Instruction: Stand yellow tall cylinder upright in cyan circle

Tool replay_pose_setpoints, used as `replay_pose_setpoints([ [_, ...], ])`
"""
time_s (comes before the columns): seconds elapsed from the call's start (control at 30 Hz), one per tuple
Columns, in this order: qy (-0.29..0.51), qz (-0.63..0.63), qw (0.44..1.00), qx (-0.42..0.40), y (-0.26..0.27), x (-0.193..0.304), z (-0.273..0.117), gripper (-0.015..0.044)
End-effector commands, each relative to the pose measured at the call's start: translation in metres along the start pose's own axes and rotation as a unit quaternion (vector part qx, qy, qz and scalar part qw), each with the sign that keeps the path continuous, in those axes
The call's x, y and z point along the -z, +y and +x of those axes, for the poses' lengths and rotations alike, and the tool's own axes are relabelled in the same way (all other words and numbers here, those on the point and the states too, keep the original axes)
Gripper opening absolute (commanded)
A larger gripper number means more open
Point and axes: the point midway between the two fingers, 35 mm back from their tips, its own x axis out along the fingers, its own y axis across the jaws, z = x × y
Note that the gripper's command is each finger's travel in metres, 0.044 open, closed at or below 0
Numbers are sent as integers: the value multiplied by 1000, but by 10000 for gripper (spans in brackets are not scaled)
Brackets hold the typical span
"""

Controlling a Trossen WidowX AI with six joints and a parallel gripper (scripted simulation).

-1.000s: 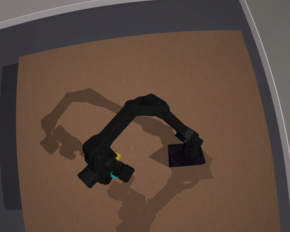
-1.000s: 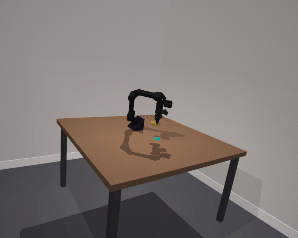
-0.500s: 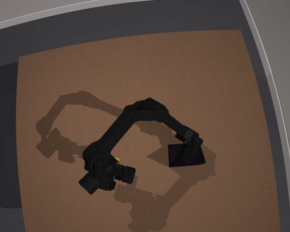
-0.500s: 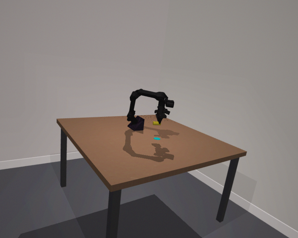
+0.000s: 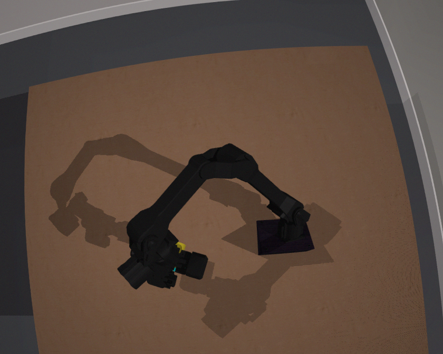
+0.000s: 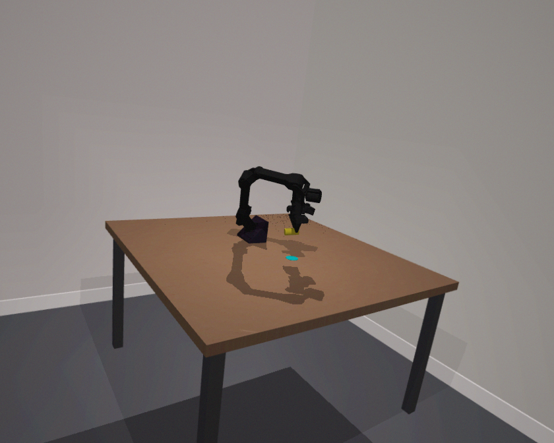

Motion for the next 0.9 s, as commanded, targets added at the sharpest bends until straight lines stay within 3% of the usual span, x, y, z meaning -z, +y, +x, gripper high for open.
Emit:
replay_pose_setpoints([
  [0.0,-16,0,1000,-10,1,0,1,105],
  [0.87,-98,5,993,-64,5,0,13,105],
])
